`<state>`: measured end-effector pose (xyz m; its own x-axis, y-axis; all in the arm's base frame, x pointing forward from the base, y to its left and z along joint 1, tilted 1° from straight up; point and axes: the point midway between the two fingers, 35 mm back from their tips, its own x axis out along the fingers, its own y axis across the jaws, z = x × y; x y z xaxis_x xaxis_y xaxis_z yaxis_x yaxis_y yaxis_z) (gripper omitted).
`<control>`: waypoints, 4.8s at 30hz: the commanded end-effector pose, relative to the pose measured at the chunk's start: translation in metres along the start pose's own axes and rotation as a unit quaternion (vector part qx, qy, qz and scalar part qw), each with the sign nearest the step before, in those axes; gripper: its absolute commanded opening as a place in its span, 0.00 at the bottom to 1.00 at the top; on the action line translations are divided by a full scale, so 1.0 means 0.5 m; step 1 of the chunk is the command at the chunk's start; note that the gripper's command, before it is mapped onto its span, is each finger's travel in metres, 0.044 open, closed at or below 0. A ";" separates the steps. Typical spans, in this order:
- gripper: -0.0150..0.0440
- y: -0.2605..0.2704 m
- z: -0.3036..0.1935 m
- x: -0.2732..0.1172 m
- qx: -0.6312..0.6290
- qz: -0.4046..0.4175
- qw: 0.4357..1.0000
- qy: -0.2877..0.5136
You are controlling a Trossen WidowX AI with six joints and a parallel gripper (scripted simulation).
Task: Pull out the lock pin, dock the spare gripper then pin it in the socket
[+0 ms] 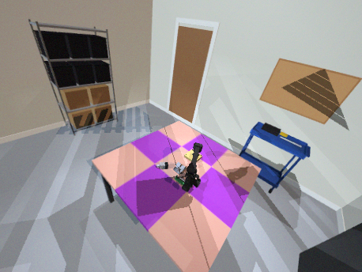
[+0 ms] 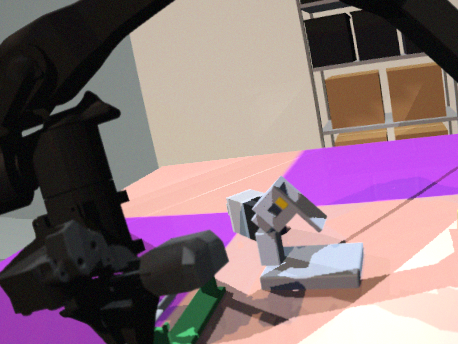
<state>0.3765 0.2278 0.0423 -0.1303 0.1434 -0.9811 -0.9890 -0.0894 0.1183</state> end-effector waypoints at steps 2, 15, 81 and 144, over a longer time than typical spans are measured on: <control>0.25 0.001 -0.003 0.009 -0.001 0.001 1.000 0.001; 0.52 0.000 -0.002 0.007 0.000 0.001 1.000 0.000; 0.56 0.021 -0.114 -0.120 -0.008 -0.079 0.996 0.042; 0.25 0.005 -0.130 -0.022 -0.007 -0.078 0.996 0.041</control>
<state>0.3783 0.1614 0.0364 0.0240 0.0741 -0.9970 -0.9959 -0.0852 -0.0303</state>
